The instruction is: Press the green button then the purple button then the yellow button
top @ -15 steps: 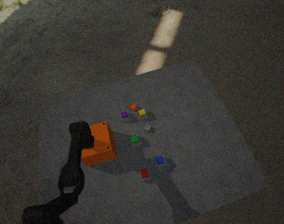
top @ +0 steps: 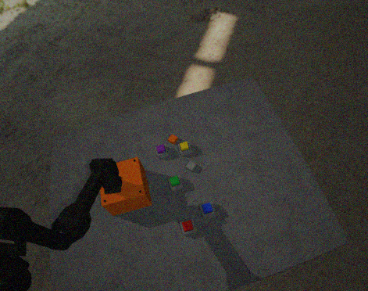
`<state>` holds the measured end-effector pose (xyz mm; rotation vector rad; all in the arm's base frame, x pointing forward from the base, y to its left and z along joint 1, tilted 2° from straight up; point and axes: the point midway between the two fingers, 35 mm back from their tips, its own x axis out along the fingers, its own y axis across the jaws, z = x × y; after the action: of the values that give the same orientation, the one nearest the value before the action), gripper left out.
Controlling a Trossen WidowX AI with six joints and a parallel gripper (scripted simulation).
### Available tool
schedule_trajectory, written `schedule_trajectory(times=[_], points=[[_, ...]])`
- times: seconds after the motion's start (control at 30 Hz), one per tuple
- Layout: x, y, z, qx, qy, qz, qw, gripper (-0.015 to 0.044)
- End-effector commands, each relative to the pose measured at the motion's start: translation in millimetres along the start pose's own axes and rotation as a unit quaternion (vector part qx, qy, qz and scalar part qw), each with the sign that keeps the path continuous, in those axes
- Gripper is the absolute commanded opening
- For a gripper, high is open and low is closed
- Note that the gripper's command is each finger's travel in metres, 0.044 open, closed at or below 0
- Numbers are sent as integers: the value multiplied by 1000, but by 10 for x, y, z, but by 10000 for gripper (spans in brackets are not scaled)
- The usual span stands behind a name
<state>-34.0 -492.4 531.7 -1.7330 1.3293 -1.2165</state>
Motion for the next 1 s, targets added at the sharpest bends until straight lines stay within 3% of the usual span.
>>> schedule_trajectory(times=[0.0,0.27,0.5,0.73,0.97], points=[[-320,-539,-440,-60,66,-76,993,400],[-1362,-1710,-1076,-200,214,-229,928,400],[-2528,-2597,-1132,-323,336,-343,816,400],[-3780,-3244,-675,-434,441,-438,652,400],[-4926,-3516,246,-518,517,-515,446,400]])
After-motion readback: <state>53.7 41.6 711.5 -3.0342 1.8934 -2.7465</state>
